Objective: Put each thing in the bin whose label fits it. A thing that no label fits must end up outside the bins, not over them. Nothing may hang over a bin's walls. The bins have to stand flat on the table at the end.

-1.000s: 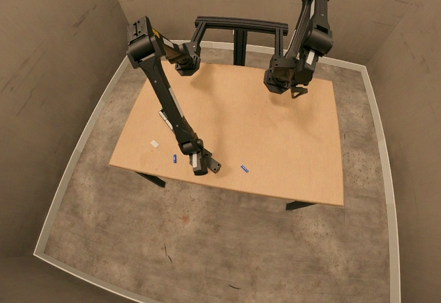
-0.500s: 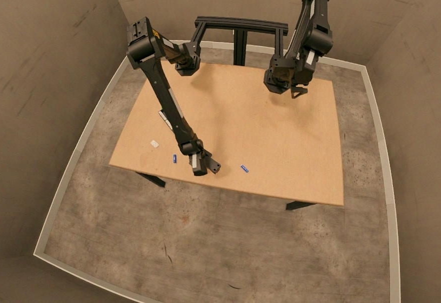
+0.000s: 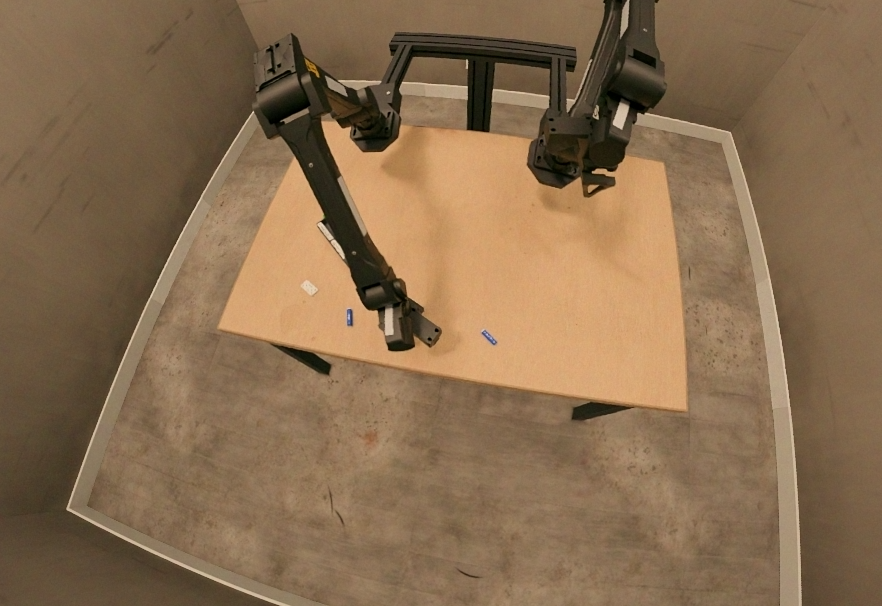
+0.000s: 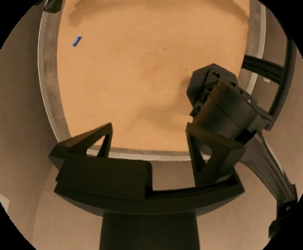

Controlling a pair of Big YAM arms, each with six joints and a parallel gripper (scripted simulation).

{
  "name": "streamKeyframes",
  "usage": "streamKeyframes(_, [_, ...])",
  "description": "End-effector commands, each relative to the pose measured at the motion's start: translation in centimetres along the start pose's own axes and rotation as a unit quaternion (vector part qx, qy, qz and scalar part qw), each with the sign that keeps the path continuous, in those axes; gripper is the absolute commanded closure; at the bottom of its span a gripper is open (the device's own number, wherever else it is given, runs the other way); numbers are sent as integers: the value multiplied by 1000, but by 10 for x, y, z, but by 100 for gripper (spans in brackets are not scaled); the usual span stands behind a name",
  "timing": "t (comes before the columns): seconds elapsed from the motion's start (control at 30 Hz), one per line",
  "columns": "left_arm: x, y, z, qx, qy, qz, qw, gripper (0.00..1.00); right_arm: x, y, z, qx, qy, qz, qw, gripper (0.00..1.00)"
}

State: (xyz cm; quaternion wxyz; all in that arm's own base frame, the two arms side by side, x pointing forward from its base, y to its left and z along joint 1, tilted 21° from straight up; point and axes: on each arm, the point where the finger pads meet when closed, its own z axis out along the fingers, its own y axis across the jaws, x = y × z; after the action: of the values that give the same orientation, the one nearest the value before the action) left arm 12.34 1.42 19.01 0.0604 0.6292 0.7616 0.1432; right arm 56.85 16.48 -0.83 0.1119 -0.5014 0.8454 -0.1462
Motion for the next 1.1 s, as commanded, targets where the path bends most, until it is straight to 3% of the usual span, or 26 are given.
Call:
streamKeyframes(0.0, [1, 15, -30, -34, -11, -4, 999, 0, -2, -20, -16, 16, -17, 7, 1000, 90])
streamKeyframes(0.4, [1, 15, -30, -34, -11, -4, 999, 0, 5, -12, -17, 6, -6, 6, 1000, 90])
streamKeyframes(0.57, [1, 15, -30, -34, -11, -4, 999, 0, -11, -7, -41, 10, -16, 3, 1000, 90])
streamKeyframes(1.07, [1, 15, -30, -34, -11, -4, 999, 0, -11, -7, -83, 13, -16, 3, 1000, 90])
